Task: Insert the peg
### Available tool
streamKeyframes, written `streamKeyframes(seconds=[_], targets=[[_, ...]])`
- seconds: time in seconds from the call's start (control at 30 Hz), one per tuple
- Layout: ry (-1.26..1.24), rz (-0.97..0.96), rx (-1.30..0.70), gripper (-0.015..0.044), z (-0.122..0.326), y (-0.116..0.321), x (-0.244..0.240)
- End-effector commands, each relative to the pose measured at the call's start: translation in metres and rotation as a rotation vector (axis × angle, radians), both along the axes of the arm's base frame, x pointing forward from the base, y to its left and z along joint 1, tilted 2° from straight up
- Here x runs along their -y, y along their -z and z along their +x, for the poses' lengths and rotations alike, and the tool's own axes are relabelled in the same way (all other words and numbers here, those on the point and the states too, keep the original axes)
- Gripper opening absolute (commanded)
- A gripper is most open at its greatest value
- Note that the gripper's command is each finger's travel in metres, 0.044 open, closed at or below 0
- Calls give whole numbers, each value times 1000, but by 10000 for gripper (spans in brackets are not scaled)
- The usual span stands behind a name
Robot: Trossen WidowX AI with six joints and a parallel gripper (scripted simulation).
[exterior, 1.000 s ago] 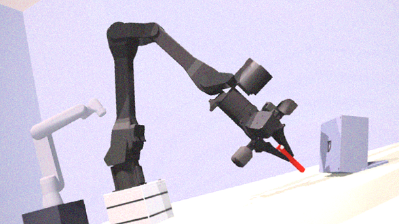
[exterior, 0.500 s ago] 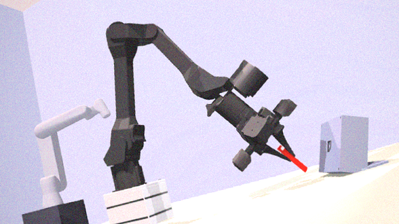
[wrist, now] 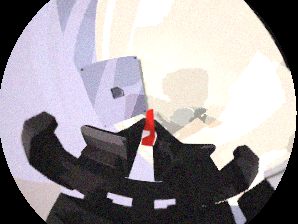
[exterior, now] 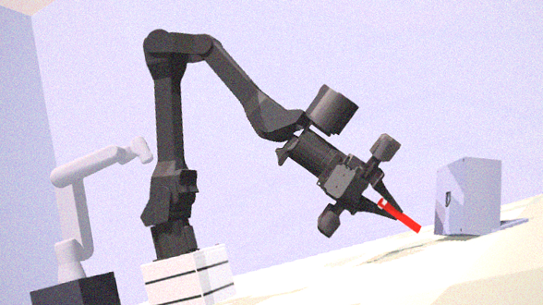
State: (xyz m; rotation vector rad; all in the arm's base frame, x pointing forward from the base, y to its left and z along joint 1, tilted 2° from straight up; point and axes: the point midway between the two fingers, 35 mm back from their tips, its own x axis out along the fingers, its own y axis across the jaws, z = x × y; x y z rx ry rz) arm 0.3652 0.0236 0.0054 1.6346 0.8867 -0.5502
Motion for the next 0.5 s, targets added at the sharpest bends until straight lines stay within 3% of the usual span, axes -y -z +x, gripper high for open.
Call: streamKeyframes(seconds=[0.0, 0.47], targets=[[42, 42, -1, 0, -3, 2, 2], [156, 150, 19, 0, -4, 1, 10]])
